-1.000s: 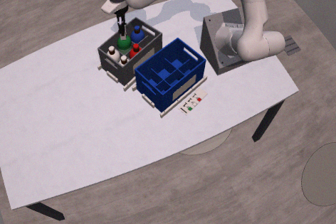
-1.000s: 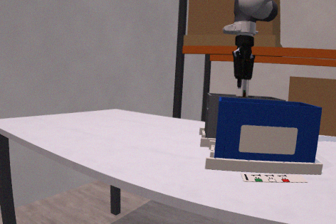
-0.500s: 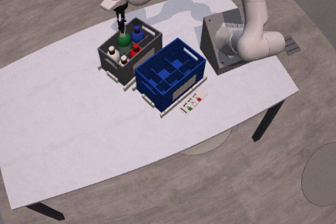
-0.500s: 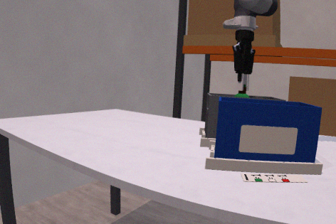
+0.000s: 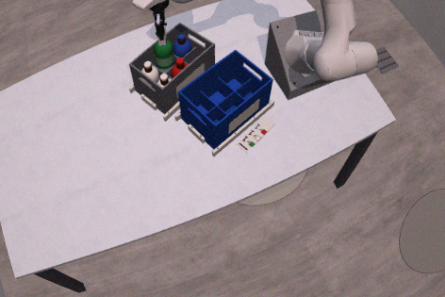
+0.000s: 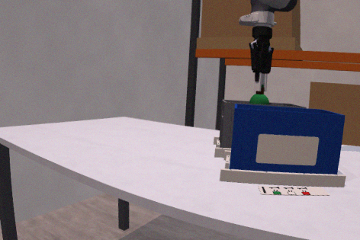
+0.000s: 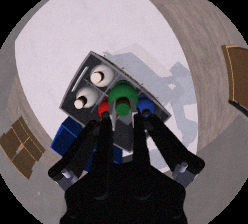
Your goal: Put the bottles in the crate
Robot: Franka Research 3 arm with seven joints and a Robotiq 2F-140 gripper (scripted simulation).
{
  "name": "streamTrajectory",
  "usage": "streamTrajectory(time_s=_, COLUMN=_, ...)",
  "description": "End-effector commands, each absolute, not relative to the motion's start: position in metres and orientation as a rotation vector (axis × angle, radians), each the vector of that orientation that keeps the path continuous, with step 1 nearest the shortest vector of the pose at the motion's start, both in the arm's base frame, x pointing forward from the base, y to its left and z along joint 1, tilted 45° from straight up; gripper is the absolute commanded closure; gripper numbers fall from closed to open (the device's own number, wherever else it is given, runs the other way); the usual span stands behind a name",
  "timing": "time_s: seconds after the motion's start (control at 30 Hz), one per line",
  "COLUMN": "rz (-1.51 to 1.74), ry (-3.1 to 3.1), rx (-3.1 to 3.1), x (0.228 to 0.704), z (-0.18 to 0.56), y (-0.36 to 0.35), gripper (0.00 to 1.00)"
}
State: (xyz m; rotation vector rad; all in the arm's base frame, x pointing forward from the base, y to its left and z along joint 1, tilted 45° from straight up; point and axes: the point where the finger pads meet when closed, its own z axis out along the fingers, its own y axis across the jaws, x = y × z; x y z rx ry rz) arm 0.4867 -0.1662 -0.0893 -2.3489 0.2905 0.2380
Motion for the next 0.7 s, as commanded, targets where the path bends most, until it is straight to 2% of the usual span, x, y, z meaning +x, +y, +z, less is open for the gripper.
streamTrajectory(time_s=0.0, rz=0.228, ry=0.287, rx=-2.352, x=0.488, z=-0.081, y=-0.177, gripper=1.0)
streamTrajectory(time_s=0.67, rz=0.228, ry=0.287, rx=-2.352, x=0.49, z=-0.06, y=-0.198, gripper=1.0)
